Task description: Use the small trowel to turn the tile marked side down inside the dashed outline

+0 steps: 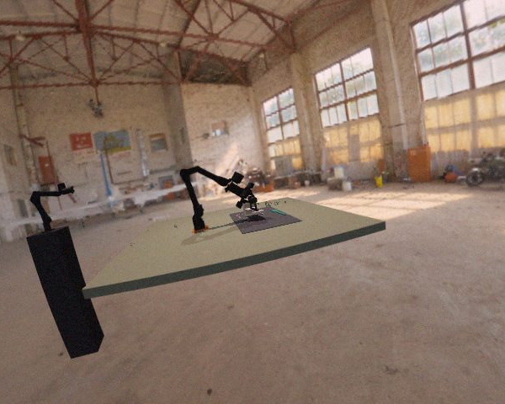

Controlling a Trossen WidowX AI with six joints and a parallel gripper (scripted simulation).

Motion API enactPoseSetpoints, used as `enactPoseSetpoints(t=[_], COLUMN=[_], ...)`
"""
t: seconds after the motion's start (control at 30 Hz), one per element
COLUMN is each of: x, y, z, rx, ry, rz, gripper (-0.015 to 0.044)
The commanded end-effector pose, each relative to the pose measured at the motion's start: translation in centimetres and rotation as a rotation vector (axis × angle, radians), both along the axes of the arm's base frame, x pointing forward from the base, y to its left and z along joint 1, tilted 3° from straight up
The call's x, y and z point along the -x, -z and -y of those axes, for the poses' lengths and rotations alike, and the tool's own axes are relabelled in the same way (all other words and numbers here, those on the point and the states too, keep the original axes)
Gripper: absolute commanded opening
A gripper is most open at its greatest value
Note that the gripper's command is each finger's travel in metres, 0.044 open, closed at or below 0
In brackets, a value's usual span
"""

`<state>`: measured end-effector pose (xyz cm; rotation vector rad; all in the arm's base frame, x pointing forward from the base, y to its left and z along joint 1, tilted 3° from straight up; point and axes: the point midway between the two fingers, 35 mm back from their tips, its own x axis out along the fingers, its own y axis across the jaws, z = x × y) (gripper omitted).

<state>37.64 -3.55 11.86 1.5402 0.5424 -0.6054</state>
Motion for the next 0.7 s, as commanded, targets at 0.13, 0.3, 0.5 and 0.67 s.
enactPoseSetpoints(t=[0.13, 0.3, 0.5, 0.67], x=[-0.1, -0.2, -0.3, -0.3], y=[-0.1, 0.6, 2.0, 2.3], z=[-0.2, -1.5, -2.9, -3.0], rx=[0.004, 0.003, 0.001, 0.001], ry=[0.010, 0.010, 0.010, 0.010], rz=[0.012, 0.012, 0.012, 0.012], gripper=[0.0000, 0.0000, 0.0000, 0.0000])
